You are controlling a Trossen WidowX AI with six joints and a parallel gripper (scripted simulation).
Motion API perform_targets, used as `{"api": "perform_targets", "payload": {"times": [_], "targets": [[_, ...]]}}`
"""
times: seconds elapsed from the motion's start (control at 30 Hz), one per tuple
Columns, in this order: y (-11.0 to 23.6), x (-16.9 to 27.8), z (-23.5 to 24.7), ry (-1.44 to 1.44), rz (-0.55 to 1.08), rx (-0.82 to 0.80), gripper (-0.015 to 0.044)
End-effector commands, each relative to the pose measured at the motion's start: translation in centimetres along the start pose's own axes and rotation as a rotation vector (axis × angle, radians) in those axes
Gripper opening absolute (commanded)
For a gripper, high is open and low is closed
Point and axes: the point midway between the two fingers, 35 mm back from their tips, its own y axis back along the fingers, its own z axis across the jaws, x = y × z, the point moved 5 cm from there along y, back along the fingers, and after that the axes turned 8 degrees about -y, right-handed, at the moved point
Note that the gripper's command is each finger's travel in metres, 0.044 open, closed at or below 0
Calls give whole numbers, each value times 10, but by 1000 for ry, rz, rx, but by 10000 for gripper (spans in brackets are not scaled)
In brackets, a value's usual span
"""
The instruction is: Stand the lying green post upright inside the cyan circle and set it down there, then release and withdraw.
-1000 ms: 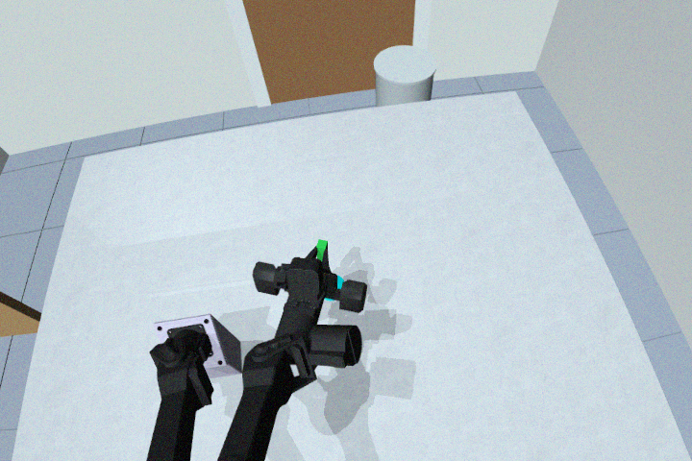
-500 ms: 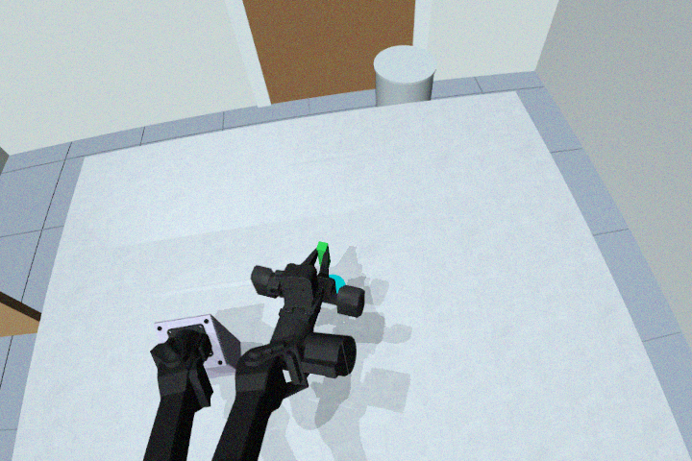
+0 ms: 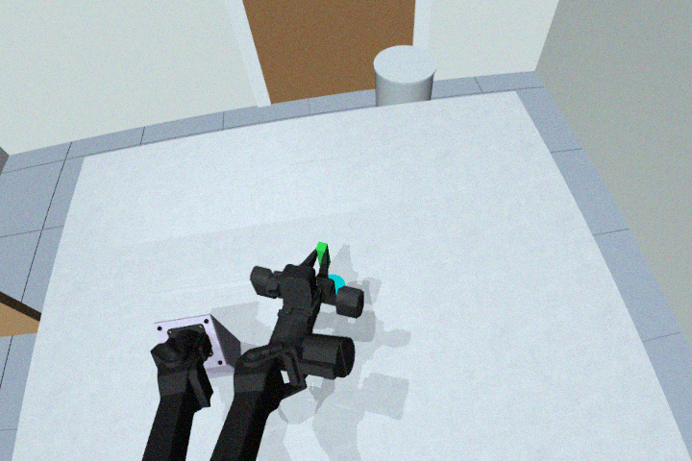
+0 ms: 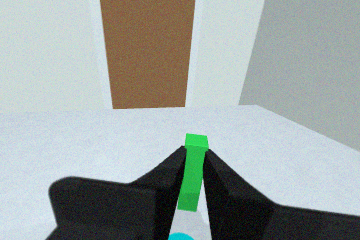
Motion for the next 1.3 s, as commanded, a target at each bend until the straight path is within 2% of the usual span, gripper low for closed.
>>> {"api": "perform_targets", "payload": {"times": [0.0,1.27], "targets": [[0,1,-1,7,-6,1,23],[-10,105,-15,1,7,-2,23]]}}
